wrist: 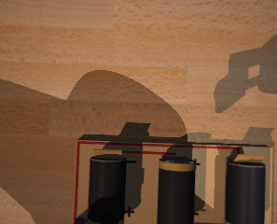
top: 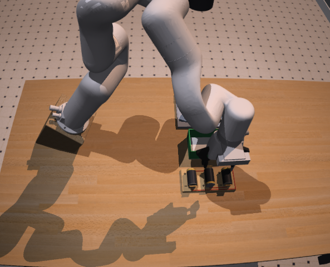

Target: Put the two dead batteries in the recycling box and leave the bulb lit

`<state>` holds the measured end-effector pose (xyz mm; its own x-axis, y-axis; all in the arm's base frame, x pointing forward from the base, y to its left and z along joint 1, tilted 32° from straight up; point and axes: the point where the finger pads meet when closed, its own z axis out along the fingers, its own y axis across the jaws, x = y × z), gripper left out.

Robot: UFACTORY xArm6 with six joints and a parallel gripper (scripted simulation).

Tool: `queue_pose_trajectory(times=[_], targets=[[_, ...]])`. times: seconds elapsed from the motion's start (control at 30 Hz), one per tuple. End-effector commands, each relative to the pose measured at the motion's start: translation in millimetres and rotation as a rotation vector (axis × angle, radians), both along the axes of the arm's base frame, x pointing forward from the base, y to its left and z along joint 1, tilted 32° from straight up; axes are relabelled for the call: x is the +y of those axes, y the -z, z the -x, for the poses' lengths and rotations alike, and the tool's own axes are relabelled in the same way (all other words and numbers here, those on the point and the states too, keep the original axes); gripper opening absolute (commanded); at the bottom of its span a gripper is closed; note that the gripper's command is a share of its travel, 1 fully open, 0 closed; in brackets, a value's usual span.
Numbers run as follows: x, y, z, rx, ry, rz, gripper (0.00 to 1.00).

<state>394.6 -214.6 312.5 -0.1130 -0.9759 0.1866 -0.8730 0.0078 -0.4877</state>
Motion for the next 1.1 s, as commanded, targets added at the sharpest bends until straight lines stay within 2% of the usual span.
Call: queue_pose_trajectory(times=[0.0,0.47,0.5,0.57,0.63,0.7,0.83,1.07], targets=[[7.9,3.5,4.5,-0.024,0.008,-0.045,1.00],[7.9,3.5,4.5,-0.024,0.008,-0.045,1.00],[7.9,3.3,4.2,-0.024,0.008,-0.045,0.51],[6.1,-1.1,-2.7,-0.024,0.008,-0.045,0.51],[2.2,-11.2,-18.6,-0.024,0.008,-0.045,0.51],[2.2,-11.2,-18.6,-0.024,0.008,-0.045,0.51],[-5.1,-29.5,-47.4,-0.024,0.008,-0.045,0.51],[-5.7,-31.0,-49.7,-0.024,0.008,-0.045,0.51]])
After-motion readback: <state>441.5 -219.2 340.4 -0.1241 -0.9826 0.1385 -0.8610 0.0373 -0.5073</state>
